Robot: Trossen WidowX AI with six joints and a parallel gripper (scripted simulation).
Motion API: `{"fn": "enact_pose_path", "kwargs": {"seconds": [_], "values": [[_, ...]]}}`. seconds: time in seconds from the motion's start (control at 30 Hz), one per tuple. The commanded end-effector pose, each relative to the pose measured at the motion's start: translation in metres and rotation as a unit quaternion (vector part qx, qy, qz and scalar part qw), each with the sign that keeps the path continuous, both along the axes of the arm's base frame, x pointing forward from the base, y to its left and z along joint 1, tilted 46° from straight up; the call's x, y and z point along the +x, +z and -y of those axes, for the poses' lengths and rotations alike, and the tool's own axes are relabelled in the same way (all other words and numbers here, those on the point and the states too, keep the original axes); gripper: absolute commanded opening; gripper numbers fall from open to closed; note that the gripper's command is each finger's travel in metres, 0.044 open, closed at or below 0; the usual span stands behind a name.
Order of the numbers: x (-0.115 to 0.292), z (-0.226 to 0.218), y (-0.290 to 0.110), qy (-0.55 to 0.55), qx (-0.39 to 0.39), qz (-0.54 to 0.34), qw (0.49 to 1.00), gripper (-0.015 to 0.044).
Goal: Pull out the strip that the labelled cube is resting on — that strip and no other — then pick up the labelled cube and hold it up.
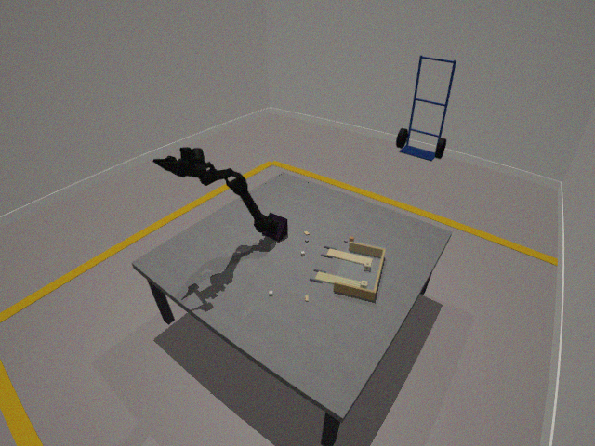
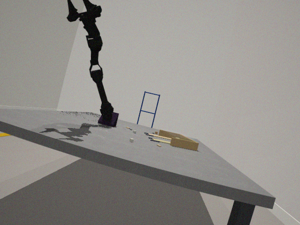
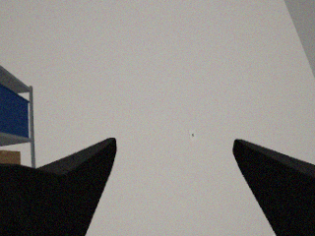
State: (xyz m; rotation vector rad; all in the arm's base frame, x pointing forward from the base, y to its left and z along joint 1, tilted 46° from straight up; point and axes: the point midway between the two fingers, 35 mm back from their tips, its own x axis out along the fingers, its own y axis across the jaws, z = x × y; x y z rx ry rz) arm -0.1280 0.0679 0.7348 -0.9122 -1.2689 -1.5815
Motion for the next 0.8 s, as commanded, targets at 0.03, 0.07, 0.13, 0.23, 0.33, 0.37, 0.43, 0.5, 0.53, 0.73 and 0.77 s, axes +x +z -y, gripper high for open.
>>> {"fn": "enact_pose_path", "kwargs": {"seconds": [0.03, 0.07, 0.13, 0.23, 0.33, 0.37, 0.43, 0.5, 0.53, 0.73, 0.77], "values": [[0.004, 0.006, 0.001, 0.004, 0.006, -0.008, 1.0, 0.04], [0.008, 0.014, 0.001, 0.009, 0.012, -0.018, 1.0, 0.04], [0.022, 0.035, 0.002, 0.025, 0.031, -0.041, 0.998, 0.04], [0.049, 0.073, -0.001, 0.067, 0.069, -0.062, 0.993, 0.04], [0.076, 0.102, -0.005, 0.105, 0.096, -0.084, 0.986, 0.04], [0.086, 0.109, -0.006, 0.118, 0.098, -0.094, 0.984, 0.04], [0.108, 0.124, -0.009, 0.145, 0.107, -0.113, 0.977, 0.04], [0.131, 0.141, -0.016, 0.17, 0.131, -0.128, 0.968, 0.04], [0.142, 0.149, -0.021, 0.182, 0.144, -0.135, 0.963, 0.04], [0.223, 0.19, -0.058, 0.255, 0.222, -0.188, 0.922, 0.04], [0.238, 0.195, -0.066, 0.267, 0.236, -0.199, 0.913, 0.04]]}}
